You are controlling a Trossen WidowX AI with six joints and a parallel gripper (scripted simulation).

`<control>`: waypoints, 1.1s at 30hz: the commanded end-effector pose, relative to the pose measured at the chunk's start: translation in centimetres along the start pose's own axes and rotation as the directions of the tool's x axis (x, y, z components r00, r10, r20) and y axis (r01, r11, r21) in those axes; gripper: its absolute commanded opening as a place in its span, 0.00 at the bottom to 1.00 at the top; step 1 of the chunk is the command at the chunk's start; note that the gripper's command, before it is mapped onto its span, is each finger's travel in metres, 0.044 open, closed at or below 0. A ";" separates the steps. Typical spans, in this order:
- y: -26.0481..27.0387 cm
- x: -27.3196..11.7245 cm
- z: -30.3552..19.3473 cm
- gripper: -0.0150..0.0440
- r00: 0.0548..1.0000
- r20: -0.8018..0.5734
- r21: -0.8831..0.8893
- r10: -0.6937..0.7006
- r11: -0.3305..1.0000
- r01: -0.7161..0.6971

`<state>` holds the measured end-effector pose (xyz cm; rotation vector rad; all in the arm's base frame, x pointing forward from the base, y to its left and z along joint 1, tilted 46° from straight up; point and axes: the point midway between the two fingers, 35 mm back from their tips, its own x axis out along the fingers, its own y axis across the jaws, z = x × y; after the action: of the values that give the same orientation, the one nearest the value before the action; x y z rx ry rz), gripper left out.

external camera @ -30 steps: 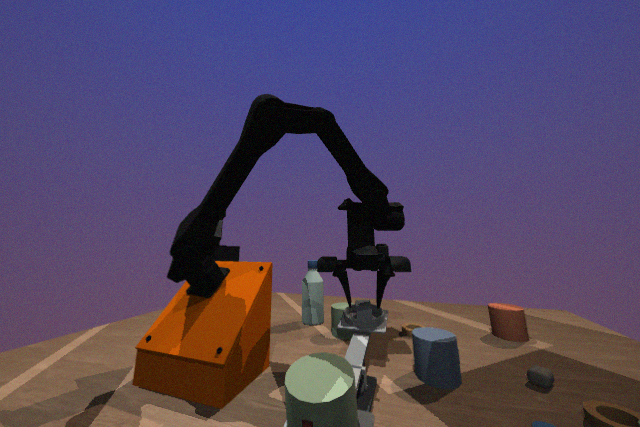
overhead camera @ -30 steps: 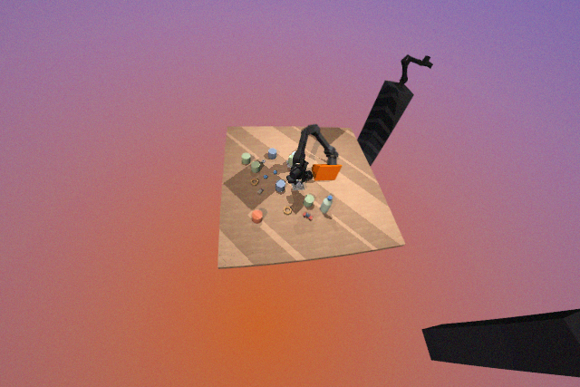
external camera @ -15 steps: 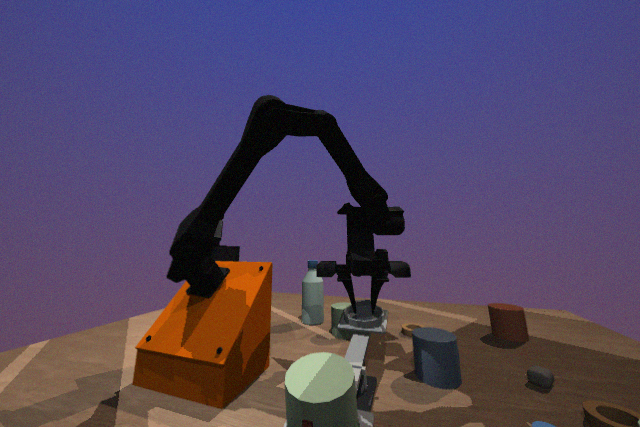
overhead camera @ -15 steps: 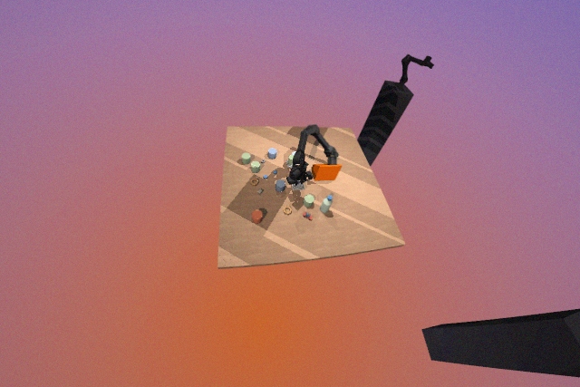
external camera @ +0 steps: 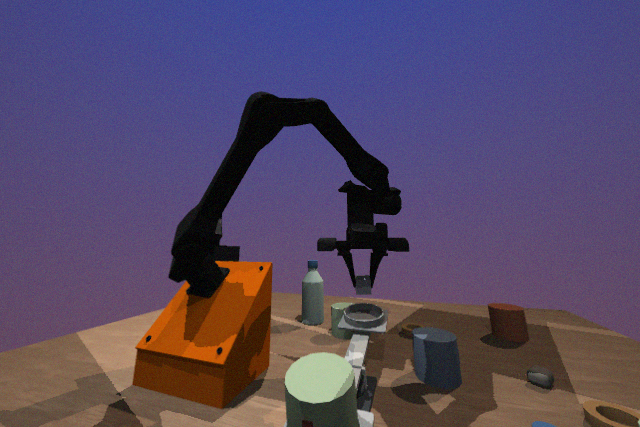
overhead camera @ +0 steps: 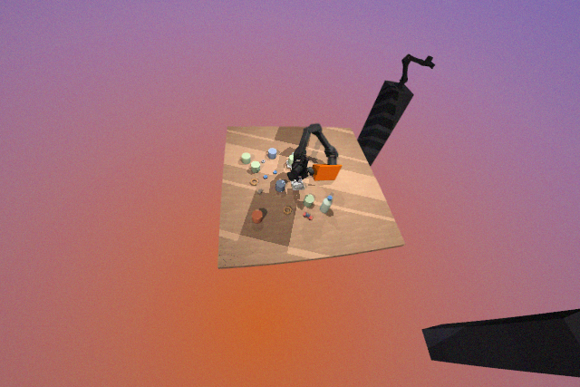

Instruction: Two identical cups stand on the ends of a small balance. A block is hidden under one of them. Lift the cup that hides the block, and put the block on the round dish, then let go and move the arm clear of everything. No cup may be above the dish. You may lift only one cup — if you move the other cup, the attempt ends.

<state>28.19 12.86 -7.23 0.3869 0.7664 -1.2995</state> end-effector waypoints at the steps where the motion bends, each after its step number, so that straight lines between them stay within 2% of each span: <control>1: 0.0 -3.5 0.0 0.25 1.000 -0.010 0.007 0.012 1.000 -0.012; 12: -0.1 -4.4 0.4 0.25 1.000 -0.014 0.006 0.011 1.000 -0.011; 33: 0.8 -3.3 6.6 0.25 0.997 -0.079 -0.020 0.017 1.000 -0.019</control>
<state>30.20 11.91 -1.23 0.4259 0.8343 -1.2770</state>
